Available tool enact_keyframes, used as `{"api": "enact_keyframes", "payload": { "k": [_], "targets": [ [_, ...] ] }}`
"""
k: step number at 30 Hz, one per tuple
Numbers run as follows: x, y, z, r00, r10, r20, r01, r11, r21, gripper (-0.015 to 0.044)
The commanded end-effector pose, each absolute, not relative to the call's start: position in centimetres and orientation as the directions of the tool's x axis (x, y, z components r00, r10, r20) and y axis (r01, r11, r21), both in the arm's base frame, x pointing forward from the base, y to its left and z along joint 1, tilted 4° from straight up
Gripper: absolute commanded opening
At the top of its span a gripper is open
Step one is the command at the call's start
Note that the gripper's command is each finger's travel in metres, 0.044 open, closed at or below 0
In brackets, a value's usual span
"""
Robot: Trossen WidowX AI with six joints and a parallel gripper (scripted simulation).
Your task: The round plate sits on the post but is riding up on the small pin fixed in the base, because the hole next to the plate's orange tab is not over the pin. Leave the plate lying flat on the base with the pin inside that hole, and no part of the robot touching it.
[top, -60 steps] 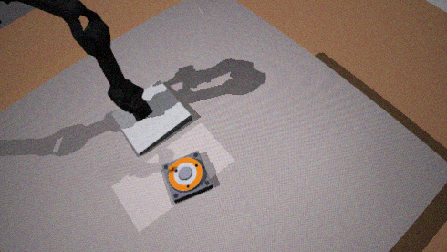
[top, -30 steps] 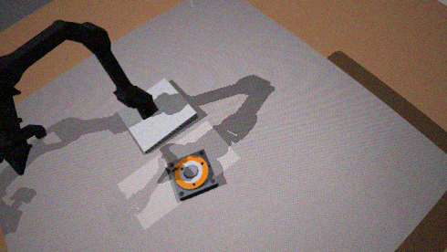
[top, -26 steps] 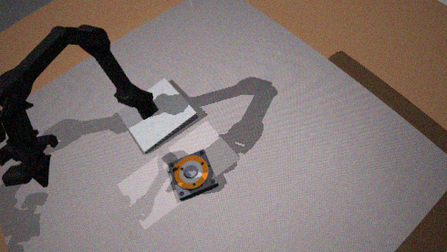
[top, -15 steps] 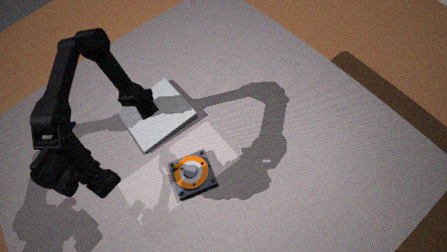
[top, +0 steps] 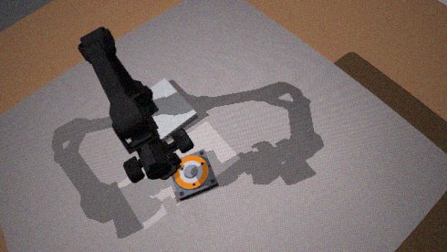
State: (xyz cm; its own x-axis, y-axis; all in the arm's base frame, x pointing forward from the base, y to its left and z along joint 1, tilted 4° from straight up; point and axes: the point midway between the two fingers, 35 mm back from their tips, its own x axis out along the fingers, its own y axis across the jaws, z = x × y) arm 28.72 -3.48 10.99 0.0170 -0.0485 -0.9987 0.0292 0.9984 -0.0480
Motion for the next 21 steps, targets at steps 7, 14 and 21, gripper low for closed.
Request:
{"api": "enact_keyframes", "payload": {
  "k": [7,14,21],
  "targets": [
    [28.3,-2.7,9.7,-0.013,-0.069,-0.998,-0.070,0.995,-0.068,0.0000],
    [28.3,-3.0,6.3,-0.013,-0.069,-0.998,-0.070,0.995,-0.068,0.0000],
    [28.1,-3.0,5.6,-0.013,-0.069,-0.998,-0.070,0.995,-0.068,0.0000]
  ]
}}
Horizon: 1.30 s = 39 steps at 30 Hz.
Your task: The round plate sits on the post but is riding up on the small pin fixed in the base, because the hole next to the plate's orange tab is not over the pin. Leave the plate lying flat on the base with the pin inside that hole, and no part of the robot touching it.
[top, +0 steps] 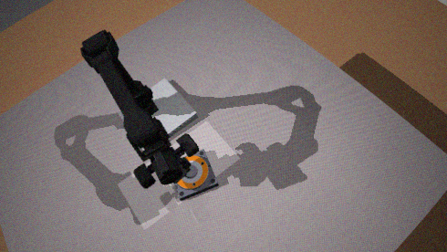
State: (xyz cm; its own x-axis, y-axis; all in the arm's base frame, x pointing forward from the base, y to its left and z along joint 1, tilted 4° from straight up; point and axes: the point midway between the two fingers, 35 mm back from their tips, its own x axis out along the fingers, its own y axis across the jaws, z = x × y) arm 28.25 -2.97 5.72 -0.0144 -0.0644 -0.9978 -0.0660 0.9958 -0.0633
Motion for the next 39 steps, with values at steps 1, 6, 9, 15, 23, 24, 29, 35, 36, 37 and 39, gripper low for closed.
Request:
{"api": "enact_keyframes", "payload": {
  "k": [1,6,9,15,23,24,29,35,36,37,39],
  "targets": [
    [28.1,-2.9,5.5,-0.014,-0.069,-0.998,-0.070,0.995,-0.068,0.0000],
    [27.4,-2.5,5.5,-0.014,-0.069,-0.998,-0.070,0.995,-0.068,0.0000],
    [27.1,-2.2,5.5,-0.014,-0.069,-0.998,-0.070,0.995,-0.068,0.0000],
    [26.6,-1.7,5.4,-0.015,-0.068,-0.998,-0.070,0.995,-0.067,0.0000],
    [26.3,-1.2,5.3,-0.015,-0.068,-0.998,-0.070,0.995,-0.067,0.0000],
    [26.2,-1.2,5.3,-0.015,-0.068,-0.998,-0.070,0.995,-0.067,0.0000],
    [26.1,-0.9,5.3,-0.015,-0.068,-0.998,-0.070,0.995,-0.066,0.0000],
    [26.0,-0.4,5.3,-0.015,-0.067,-0.998,-0.070,0.995,-0.066,0.0000],
    [26.0,-0.3,5.3,-0.015,-0.067,-0.998,-0.070,0.995,-0.066,0.0000],
    [26.0,-0.2,5.3,-0.015,-0.067,-0.998,-0.070,0.995,-0.066,0.0000],
    [25.9,0.0,5.3,-0.015,-0.067,-0.998,-0.070,0.995,-0.066,0.0000]
  ]
}}
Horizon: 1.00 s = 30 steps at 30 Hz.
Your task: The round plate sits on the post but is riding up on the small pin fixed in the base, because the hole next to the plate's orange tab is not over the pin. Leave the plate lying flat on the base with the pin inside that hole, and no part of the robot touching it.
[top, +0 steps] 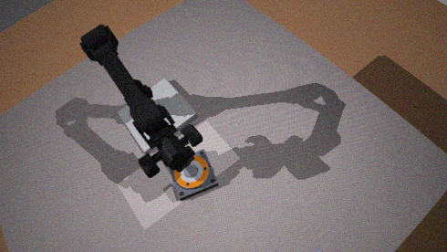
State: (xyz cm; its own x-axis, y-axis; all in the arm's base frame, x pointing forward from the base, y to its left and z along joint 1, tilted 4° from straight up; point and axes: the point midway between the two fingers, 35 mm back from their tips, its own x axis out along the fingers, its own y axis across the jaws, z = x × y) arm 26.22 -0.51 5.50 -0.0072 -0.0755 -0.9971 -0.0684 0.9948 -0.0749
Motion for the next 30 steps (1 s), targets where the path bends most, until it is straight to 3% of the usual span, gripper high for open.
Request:
{"api": "enact_keyframes", "payload": {
  "k": [1,30],
  "targets": [
    [25.9,0.0,5.3,-0.015,-0.067,-0.998,-0.070,0.995,-0.065,0.0000],
    [26.3,3.3,5.2,-0.015,-0.064,-0.998,-0.070,0.996,-0.063,0.0000]
  ]
}}
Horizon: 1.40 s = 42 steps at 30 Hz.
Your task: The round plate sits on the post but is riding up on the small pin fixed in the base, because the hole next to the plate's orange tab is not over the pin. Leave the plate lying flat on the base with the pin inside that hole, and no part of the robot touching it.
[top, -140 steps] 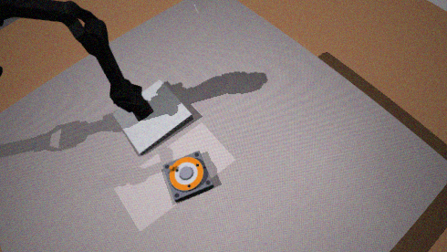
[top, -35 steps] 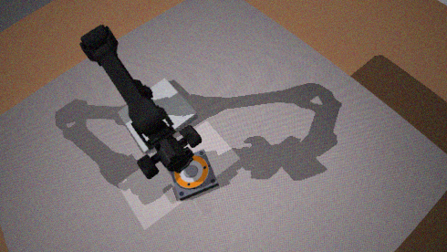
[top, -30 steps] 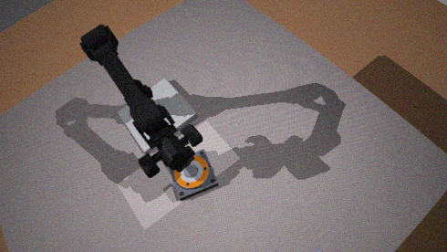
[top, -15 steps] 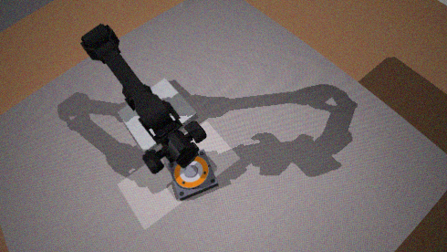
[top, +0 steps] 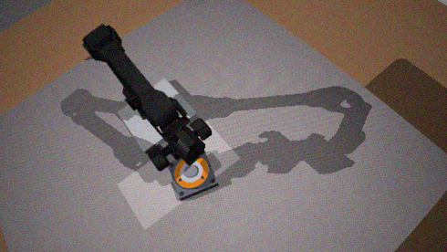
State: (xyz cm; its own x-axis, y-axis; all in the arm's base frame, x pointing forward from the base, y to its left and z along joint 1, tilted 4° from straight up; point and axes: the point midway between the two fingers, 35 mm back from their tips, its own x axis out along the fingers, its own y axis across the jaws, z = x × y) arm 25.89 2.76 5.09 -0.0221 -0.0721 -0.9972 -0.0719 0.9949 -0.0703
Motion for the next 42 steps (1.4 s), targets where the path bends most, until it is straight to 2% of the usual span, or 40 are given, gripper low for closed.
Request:
{"api": "enact_keyframes", "payload": {
  "k": [1,42],
  "targets": [
    [26.4,3.4,5.2,-0.015,-0.064,-0.998,-0.070,0.996,-0.063,0.0000],
    [30.0,6.6,5.5,-0.012,-0.061,-0.998,-0.070,0.996,-0.060,0.0000]
  ]
}}
